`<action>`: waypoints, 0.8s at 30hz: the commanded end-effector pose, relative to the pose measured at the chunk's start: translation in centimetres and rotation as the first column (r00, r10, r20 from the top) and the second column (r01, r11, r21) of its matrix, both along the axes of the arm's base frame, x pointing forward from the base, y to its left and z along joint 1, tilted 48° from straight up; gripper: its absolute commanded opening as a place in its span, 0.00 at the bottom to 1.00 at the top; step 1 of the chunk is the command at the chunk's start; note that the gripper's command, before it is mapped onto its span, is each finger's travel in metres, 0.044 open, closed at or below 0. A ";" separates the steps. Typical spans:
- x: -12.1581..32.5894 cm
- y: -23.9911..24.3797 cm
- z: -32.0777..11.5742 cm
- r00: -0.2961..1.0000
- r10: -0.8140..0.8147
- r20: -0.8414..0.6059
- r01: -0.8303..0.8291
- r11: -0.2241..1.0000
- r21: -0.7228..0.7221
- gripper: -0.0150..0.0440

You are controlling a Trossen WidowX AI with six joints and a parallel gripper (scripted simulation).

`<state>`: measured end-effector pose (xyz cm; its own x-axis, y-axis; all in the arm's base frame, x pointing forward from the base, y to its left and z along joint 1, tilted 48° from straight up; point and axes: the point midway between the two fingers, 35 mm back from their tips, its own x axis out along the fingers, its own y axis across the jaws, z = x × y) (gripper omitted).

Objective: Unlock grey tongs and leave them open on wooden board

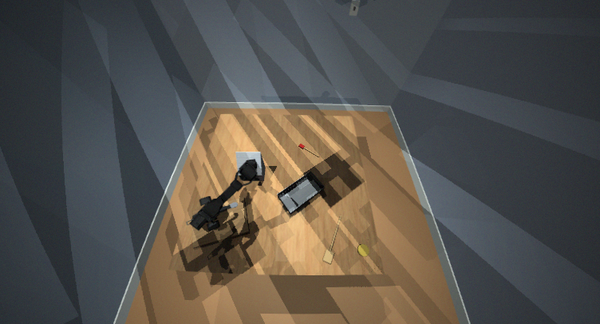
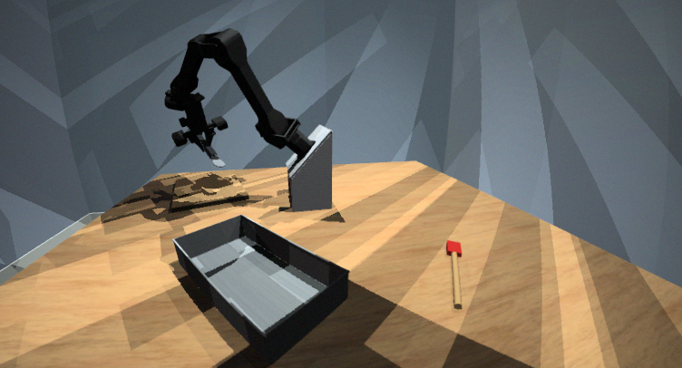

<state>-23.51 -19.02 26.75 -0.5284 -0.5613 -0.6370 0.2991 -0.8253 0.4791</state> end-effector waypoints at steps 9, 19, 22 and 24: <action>0.1 0.4 0.4 0.967 0.124 0.221 -0.113 0.992 -0.058 0.00; 0.0 1.0 1.7 0.902 0.213 0.376 -0.149 0.970 -0.193 0.00; 0.0 1.0 1.8 0.901 0.215 0.378 -0.149 0.969 -0.196 0.00; 0.0 1.0 1.8 0.901 0.215 0.378 -0.149 0.969 -0.196 0.00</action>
<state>-23.54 -18.02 28.31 -0.1389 -0.7276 -0.6718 0.1925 -0.6852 0.7024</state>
